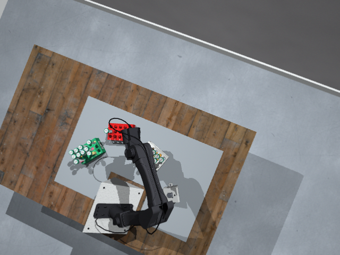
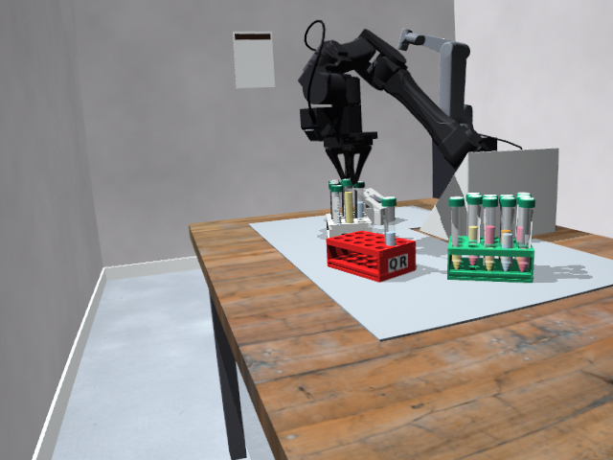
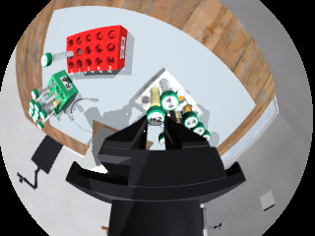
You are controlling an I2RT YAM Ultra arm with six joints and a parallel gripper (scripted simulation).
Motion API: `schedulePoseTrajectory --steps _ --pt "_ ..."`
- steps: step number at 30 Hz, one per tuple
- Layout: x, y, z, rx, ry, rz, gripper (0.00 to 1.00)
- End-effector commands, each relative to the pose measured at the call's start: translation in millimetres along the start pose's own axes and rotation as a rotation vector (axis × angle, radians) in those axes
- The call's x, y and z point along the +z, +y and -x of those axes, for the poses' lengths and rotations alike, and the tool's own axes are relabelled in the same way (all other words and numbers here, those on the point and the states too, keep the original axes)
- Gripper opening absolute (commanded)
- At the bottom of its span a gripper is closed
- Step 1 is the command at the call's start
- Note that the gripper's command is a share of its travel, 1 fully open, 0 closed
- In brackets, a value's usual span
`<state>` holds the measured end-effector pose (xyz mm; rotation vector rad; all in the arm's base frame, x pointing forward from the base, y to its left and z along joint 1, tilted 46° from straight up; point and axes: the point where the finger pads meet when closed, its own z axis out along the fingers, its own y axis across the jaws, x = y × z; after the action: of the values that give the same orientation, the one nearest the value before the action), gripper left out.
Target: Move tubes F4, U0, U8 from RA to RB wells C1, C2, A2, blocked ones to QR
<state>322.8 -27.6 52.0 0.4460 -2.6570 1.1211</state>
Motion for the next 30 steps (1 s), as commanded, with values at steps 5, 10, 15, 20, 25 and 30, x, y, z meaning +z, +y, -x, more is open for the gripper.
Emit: schedulePoseTrajectory --steps 5,10,15,20,25,30 --pt "-25.4 0.0 4.2 0.014 -0.052 0.011 0.0" --pt "-26.8 0.1 3.9 0.014 -0.052 0.011 0.0" --pt "-27.3 0.2 3.6 0.014 -0.052 0.011 0.0" --pt "-27.3 0.3 3.4 0.014 -0.052 0.011 0.0" --pt "-27.3 0.3 3.3 0.014 -0.052 0.011 0.0" --pt "-27.3 0.4 3.1 0.014 -0.052 0.011 0.0"
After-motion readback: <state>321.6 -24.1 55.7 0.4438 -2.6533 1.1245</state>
